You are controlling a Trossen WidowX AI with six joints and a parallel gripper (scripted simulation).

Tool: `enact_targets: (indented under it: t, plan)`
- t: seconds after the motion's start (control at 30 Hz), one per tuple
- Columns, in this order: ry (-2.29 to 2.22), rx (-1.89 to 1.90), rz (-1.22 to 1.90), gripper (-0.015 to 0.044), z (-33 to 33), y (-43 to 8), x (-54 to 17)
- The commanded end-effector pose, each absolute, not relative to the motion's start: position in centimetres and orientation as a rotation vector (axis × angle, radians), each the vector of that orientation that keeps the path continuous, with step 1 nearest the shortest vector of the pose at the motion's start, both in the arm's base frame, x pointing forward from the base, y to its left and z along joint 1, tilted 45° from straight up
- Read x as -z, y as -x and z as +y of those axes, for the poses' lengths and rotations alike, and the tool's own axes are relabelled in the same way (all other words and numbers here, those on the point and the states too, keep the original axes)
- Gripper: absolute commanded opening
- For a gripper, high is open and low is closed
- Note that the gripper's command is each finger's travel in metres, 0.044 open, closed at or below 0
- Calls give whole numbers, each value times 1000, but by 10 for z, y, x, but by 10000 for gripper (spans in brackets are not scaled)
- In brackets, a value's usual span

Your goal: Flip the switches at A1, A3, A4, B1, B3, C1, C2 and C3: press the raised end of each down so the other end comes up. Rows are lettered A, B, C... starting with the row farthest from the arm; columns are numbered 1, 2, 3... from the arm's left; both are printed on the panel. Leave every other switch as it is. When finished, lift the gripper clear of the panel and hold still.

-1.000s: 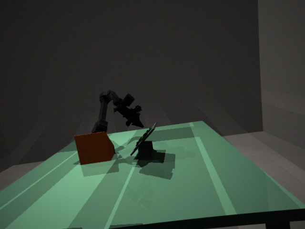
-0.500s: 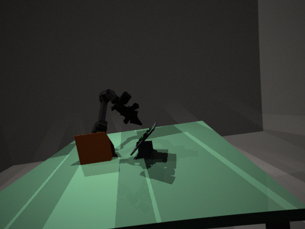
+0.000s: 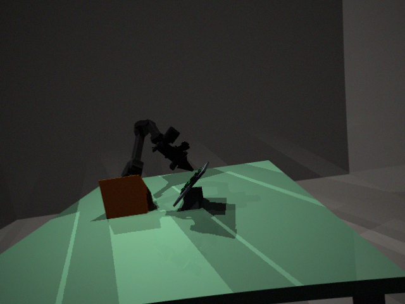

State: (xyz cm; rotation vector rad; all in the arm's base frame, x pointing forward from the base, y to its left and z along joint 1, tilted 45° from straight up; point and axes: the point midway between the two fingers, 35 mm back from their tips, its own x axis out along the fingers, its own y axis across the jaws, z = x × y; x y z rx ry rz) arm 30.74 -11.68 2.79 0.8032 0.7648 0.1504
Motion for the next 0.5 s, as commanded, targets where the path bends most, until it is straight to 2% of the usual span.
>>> enact_targets:
  t: [0.0, 0.47]
  plan:
    - [-811, -146, 776, 0, -114, -308, -22]
    - [-811, -146, 775, 0, -109, -317, -16]
